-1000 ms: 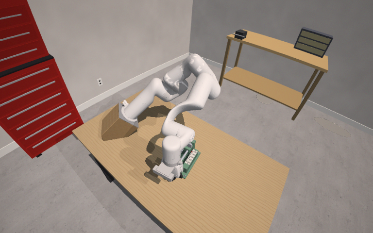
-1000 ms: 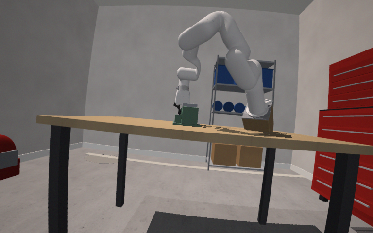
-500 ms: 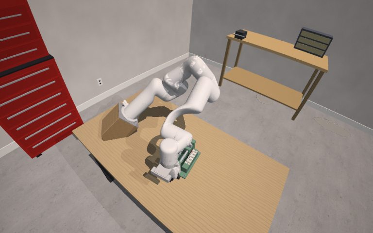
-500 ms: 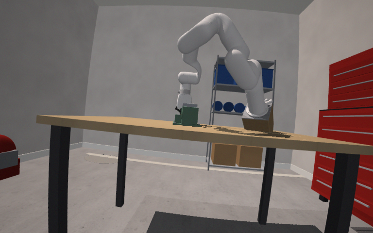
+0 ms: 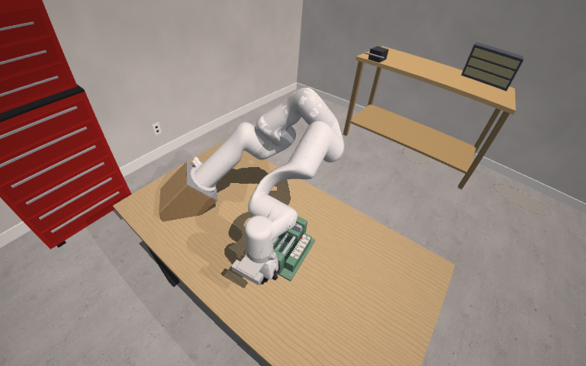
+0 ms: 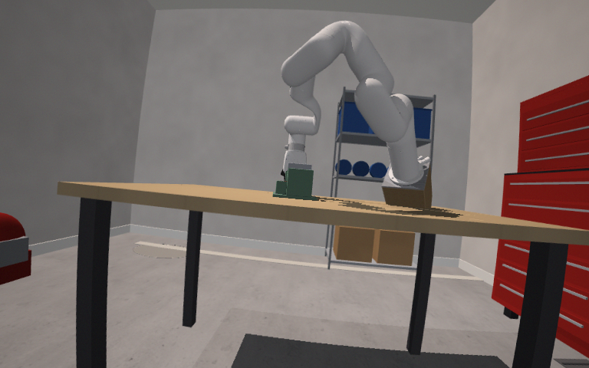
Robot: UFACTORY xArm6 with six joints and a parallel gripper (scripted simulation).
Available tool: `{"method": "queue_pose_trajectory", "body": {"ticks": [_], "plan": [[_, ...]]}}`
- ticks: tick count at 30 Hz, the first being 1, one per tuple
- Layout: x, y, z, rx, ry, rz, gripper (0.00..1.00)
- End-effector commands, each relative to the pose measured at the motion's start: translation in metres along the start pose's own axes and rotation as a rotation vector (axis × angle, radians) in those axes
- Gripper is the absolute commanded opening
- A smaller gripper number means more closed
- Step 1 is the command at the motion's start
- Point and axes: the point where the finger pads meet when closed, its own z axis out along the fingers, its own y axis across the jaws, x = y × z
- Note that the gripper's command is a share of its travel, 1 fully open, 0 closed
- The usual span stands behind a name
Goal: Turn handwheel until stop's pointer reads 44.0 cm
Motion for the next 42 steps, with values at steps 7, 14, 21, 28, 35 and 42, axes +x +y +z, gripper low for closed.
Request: {"method": "queue_pose_trajectory", "body": {"ticks": [7, 14, 21, 28, 35, 42], "plan": [[0.001, 0.010, -0.002, 0.003, 0.003, -0.002, 0.06], [0.001, 0.019, -0.005, 0.003, 0.003, -0.002, 0.06], [0.001, 0.024, -0.009, 0.003, 0.003, -0.002, 0.06], [0.001, 0.028, -0.013, 0.003, 0.003, -0.002, 0.06], [0.001, 0.031, -0.017, 0.003, 0.003, -0.002, 0.06], [0.001, 0.033, -0.020, 0.003, 0.003, -0.002, 0.06]]}}
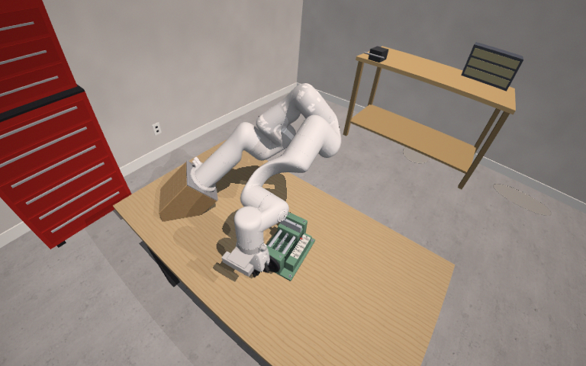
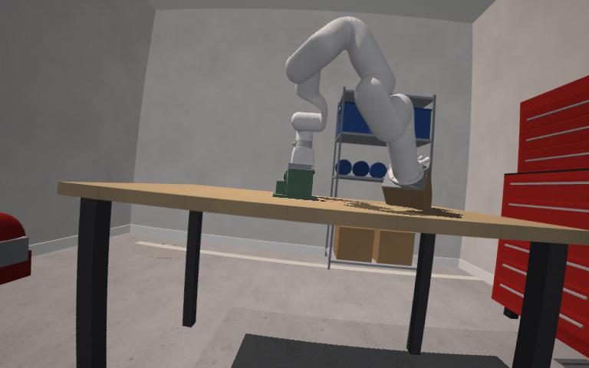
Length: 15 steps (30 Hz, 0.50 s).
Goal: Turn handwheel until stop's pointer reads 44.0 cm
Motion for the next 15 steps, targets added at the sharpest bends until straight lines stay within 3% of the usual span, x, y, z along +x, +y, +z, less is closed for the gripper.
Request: {"method": "queue_pose_trajectory", "body": {"ticks": [1, 15], "plan": [[0.0007, 0.0010, -0.0033, 0.001, 0.002, 0.000, 0.06], [0.0007, 0.0026, -0.0078, 0.001, 0.002, 0.000, 0.06]]}}
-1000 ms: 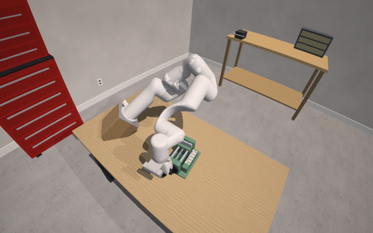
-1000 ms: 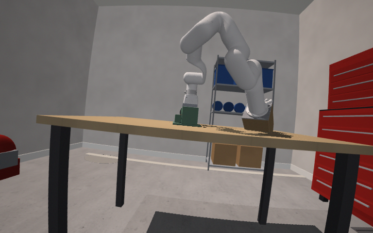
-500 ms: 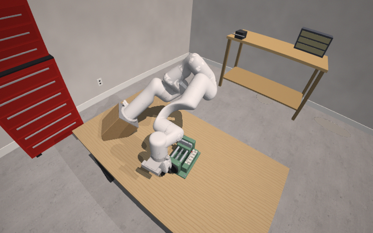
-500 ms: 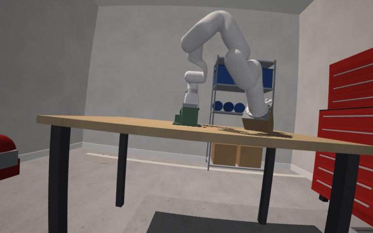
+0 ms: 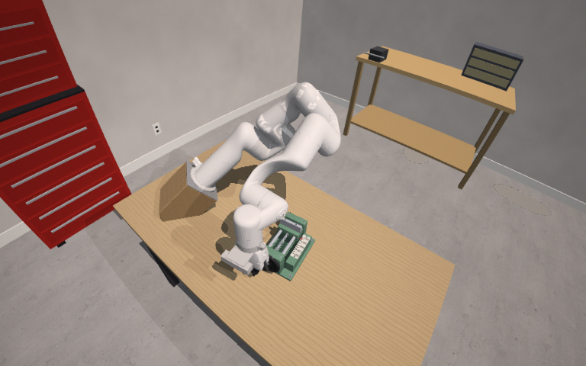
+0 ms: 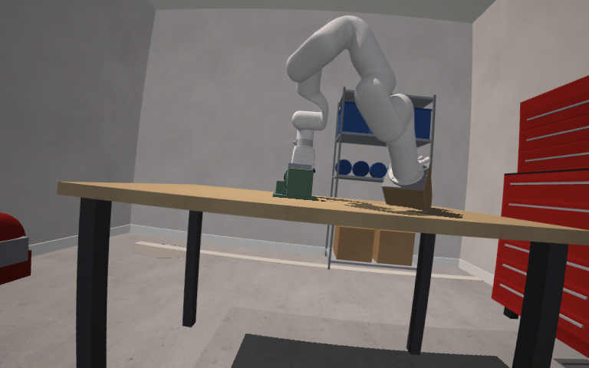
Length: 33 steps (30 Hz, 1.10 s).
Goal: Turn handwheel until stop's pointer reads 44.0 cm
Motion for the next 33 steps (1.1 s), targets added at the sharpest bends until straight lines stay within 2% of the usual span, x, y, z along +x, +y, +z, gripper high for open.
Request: {"method": "queue_pose_trajectory", "body": {"ticks": [1, 33], "plan": [[0.0007, 0.0002, -0.0022, 0.001, 0.002, 0.000, 0.06], [0.0007, 0.0009, -0.0049, 0.001, 0.002, 0.000, 0.06]]}}
